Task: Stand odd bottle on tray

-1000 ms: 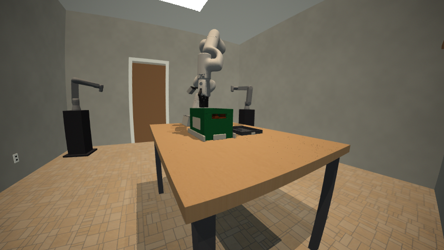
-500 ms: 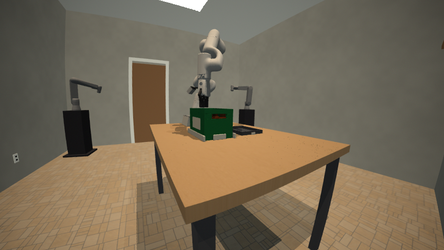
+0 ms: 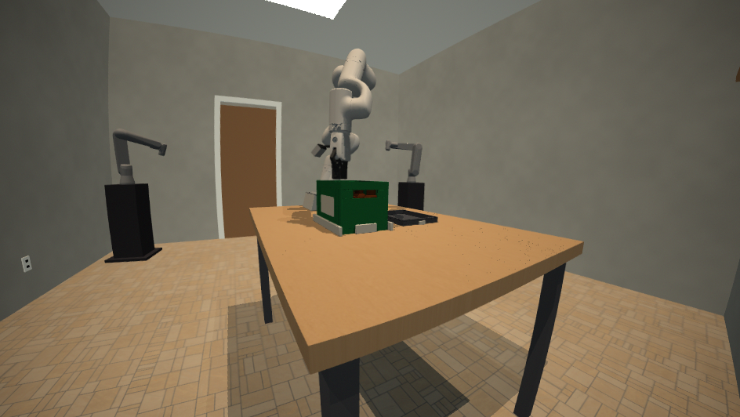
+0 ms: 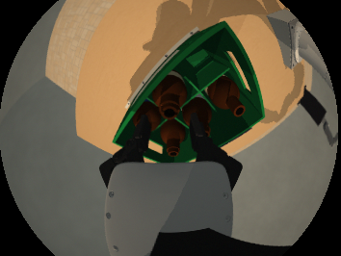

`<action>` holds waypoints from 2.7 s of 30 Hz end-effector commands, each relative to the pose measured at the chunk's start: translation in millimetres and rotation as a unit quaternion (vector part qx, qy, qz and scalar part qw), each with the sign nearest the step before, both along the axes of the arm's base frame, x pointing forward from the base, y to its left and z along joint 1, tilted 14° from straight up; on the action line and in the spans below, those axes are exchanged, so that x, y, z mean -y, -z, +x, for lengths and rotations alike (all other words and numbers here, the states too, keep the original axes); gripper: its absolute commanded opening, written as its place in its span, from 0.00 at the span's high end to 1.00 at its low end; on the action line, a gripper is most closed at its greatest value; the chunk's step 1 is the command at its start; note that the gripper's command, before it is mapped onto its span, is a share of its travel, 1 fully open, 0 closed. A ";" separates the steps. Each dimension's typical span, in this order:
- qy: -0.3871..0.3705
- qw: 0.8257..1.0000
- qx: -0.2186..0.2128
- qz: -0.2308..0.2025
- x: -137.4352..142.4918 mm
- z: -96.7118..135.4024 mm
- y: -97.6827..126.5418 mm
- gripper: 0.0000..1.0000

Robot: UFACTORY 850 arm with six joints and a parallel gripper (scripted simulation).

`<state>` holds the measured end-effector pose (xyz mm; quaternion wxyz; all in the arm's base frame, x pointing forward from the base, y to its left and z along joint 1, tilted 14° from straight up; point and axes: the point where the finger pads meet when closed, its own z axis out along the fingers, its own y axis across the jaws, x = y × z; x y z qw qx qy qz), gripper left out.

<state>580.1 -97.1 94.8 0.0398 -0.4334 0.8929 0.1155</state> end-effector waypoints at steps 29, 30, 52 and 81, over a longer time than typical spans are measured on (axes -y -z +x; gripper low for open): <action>0.000 1.000 0.001 0.000 -2.0 0.6 8.5 0.35; 0.000 1.000 0.001 0.000 -2.0 0.6 8.5 0.35; 0.000 1.000 0.001 0.000 -7.7 0.0 31.6 0.35; 0.000 1.000 0.001 0.000 -9.5 -0.2 38.8 0.35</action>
